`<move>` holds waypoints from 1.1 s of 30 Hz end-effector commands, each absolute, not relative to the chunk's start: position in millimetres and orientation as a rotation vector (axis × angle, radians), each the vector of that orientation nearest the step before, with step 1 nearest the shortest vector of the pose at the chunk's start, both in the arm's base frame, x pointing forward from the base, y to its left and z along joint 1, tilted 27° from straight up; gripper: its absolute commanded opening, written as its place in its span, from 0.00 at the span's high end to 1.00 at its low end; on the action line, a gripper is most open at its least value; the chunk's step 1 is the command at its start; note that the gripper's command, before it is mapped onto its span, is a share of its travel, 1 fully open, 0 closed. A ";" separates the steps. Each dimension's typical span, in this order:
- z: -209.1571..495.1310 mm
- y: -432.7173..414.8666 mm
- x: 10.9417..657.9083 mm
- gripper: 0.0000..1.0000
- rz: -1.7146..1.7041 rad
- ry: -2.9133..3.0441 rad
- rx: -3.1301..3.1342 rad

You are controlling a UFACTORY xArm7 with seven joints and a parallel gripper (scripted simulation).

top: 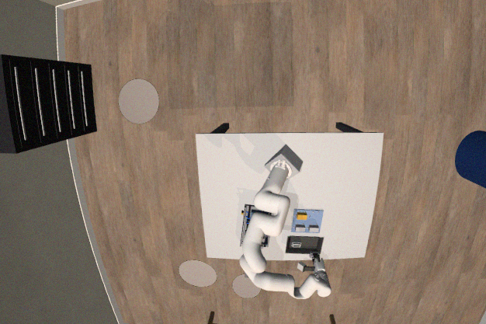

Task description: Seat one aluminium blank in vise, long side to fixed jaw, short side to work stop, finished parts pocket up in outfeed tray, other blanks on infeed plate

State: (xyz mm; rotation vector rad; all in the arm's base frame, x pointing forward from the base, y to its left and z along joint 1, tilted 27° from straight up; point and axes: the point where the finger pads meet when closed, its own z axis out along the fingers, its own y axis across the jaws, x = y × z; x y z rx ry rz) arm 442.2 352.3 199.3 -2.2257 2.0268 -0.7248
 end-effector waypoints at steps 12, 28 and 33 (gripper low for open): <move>200.8 354.1 442.0 1.00 -0.724 2.022 -2.224; 193.1 351.7 445.3 1.00 -0.724 2.022 -2.223; 187.4 350.0 447.6 1.00 -0.724 2.022 -2.223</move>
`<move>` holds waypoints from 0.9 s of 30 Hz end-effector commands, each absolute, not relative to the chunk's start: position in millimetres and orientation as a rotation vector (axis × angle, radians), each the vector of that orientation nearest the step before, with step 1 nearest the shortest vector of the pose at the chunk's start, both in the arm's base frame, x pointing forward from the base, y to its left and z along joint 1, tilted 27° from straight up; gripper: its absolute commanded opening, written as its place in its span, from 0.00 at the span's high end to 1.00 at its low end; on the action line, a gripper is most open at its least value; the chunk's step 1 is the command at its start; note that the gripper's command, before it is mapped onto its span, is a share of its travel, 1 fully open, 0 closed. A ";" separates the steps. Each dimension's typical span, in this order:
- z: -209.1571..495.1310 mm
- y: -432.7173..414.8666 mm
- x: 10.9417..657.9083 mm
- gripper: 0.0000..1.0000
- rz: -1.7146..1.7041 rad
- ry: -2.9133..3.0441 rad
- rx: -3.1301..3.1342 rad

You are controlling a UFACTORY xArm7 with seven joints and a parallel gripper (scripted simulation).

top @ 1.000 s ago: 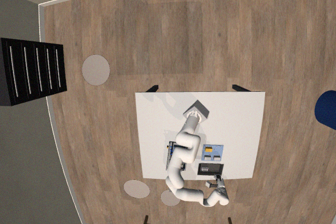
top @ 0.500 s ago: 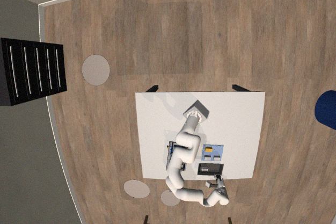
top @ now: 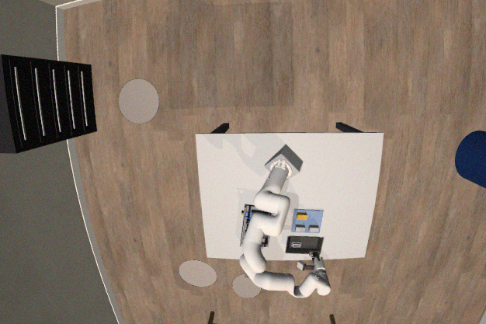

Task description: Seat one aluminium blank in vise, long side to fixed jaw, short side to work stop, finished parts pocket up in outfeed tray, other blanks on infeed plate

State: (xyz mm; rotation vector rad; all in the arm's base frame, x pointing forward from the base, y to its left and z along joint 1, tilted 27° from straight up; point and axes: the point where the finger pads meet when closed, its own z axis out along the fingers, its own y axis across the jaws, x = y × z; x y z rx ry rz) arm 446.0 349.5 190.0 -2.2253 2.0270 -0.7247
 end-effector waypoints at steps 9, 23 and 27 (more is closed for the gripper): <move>176.9 346.8 452.0 1.00 -0.724 2.022 -2.223; 150.9 338.8 462.8 1.00 -0.724 2.022 -2.223; 147.2 337.7 464.4 1.00 -0.724 2.022 -2.223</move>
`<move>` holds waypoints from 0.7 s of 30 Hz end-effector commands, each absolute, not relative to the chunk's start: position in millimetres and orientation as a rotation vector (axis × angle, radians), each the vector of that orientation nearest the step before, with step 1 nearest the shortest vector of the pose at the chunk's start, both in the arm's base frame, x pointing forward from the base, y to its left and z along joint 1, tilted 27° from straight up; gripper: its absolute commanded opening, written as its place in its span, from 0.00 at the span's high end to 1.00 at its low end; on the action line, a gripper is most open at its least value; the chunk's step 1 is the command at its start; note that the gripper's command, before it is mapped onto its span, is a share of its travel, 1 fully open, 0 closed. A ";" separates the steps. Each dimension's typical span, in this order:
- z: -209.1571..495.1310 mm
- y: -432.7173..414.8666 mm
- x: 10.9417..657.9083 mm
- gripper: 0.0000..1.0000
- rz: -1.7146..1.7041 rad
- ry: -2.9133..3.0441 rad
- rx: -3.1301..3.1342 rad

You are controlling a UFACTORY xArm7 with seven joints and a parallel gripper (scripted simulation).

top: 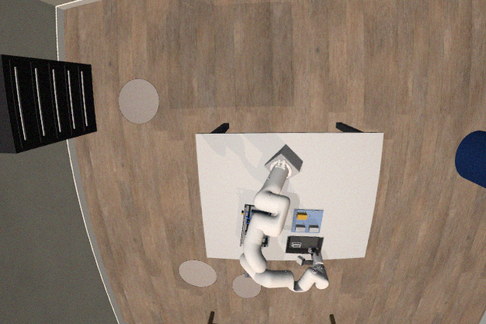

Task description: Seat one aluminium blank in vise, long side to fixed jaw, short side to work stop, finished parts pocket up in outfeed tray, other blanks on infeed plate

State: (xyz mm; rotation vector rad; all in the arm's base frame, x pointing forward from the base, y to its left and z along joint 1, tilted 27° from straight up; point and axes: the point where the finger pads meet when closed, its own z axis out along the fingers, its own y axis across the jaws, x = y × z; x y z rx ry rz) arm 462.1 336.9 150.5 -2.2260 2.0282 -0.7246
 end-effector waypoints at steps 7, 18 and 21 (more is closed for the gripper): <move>135.2 334.1 469.4 1.00 -0.723 2.022 -2.223; 123.1 330.3 474.4 1.00 -0.724 2.022 -2.223; 120.0 329.4 475.7 1.00 -0.723 2.022 -2.223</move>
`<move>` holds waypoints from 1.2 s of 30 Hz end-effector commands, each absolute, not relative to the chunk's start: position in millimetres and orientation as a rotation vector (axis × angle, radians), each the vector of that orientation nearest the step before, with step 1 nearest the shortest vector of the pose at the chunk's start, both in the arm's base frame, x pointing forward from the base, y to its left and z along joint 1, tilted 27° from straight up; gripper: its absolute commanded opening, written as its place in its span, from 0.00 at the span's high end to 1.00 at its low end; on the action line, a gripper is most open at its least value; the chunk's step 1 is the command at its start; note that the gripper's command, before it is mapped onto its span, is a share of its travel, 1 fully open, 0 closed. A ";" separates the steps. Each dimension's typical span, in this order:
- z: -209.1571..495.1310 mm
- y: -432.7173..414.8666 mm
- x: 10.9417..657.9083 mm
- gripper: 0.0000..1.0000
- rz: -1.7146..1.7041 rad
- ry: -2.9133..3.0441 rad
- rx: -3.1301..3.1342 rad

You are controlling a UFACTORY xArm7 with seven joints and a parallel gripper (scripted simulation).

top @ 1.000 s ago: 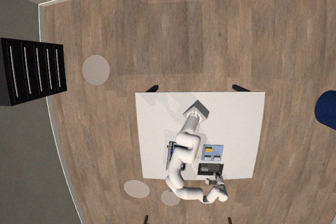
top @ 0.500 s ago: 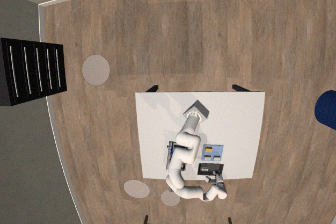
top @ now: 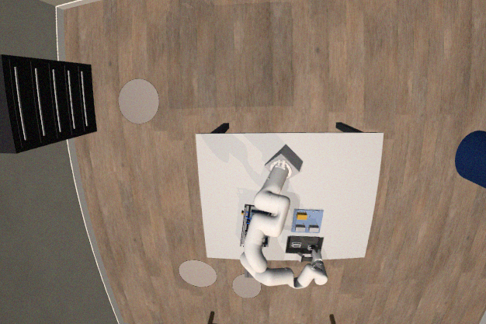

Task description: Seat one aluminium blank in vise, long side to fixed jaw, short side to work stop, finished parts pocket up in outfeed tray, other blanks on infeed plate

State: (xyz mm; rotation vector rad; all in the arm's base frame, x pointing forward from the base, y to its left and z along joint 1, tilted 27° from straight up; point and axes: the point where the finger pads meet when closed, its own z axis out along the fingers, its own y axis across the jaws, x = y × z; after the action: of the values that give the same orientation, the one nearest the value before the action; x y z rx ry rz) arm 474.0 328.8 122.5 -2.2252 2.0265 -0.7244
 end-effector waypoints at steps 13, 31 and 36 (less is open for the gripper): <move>113.6 327.4 478.4 1.00 -0.723 2.022 -2.223; 112.6 327.1 478.8 1.00 -0.723 2.022 -2.223; 112.6 327.1 478.8 1.00 -0.723 2.022 -2.223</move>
State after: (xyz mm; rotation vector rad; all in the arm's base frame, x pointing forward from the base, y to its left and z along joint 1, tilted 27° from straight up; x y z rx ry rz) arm 479.0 325.0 110.5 -2.2252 2.0271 -0.7247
